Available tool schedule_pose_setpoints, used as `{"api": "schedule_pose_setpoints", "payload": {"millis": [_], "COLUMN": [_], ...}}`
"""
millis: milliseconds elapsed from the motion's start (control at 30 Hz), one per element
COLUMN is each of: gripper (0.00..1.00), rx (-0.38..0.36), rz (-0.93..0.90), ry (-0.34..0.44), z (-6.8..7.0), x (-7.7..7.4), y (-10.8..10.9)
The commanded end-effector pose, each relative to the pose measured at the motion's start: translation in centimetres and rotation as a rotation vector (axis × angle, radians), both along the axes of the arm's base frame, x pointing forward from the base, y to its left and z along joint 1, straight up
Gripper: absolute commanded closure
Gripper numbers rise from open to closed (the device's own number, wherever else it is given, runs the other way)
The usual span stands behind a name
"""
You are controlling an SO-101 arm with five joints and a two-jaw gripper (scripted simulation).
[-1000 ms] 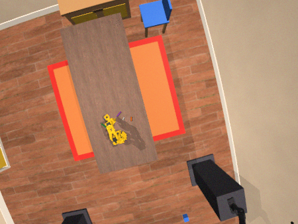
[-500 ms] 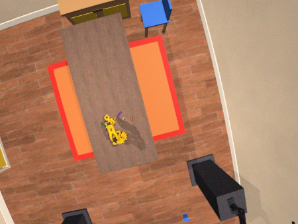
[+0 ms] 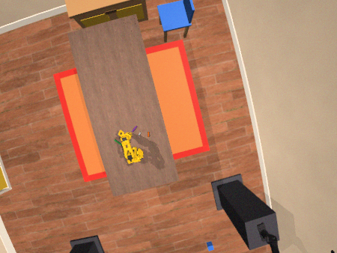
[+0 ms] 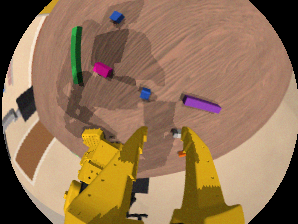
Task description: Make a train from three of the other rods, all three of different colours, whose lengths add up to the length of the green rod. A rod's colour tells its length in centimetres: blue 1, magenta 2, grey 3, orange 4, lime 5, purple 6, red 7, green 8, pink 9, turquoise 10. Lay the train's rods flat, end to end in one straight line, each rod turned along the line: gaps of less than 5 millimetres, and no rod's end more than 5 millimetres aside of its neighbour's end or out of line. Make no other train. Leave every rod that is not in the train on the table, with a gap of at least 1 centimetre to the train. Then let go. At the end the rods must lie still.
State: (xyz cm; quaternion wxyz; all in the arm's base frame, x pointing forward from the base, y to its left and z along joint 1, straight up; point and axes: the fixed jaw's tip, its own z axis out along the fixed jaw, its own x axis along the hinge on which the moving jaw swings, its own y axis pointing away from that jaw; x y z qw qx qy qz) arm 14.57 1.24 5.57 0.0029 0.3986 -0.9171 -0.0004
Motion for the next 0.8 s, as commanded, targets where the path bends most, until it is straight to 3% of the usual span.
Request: {"api": "schedule_pose_setpoints", "payload": {"millis": [0, 767], "gripper": [0.82, 0.82], "rx": [0.0, -0.026], "rz": [0.087, 0.735], "ry": [-0.06, -0.052], "z": [0.8, 0.8], "x": [0.8, 0.6], "y": [-0.6, -4.4]}}
